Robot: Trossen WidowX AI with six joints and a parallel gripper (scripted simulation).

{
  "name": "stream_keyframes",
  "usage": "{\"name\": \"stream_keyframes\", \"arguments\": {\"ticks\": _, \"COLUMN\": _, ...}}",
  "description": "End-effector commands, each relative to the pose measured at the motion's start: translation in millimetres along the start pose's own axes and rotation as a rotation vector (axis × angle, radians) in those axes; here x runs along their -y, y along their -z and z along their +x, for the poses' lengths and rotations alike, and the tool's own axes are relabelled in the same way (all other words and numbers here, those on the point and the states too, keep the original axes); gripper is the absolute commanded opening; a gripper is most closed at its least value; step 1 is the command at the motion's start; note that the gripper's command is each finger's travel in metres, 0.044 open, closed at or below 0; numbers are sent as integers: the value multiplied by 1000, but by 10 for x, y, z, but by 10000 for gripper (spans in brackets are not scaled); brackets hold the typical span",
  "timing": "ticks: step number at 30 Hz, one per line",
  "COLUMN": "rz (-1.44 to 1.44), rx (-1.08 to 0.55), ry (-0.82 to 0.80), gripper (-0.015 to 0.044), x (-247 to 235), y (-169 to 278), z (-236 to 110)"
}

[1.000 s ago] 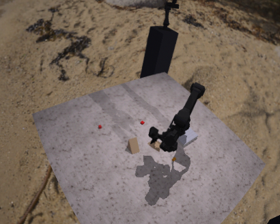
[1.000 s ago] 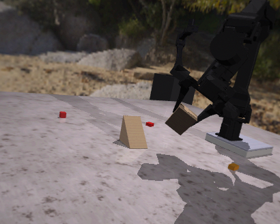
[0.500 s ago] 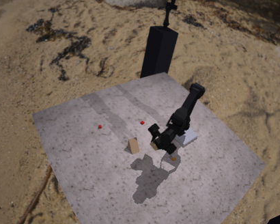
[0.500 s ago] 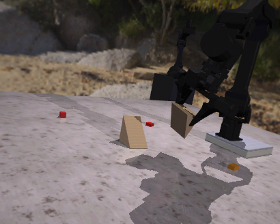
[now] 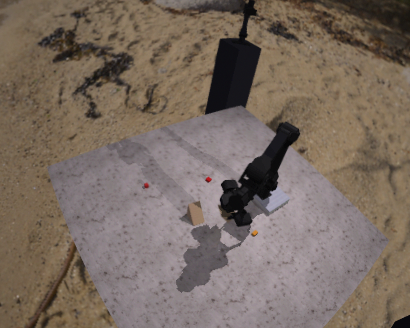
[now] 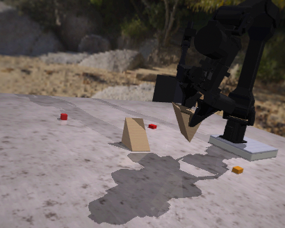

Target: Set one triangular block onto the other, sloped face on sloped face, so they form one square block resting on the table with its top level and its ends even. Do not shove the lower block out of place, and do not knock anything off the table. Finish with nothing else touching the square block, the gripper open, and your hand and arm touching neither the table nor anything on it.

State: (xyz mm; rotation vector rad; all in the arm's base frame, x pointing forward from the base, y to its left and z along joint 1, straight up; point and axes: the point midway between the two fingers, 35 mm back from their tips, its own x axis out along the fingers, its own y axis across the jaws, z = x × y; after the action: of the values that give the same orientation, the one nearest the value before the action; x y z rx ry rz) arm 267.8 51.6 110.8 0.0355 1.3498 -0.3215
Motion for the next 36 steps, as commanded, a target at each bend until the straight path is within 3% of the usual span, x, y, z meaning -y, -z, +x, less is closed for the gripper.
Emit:
{"name": "stream_keyframes", "arguments": {"ticks": 1, "rz": 144, "rx": -20, "ry": -20, "gripper": 0, "x": -7, "y": -25, "z": -27}}
{"name": "stream_keyframes", "arguments": {"ticks": 36, "rz": 1323, "rx": -266, "ry": -11, "gripper": 0, "x": 27, "y": -94, "z": -103}}
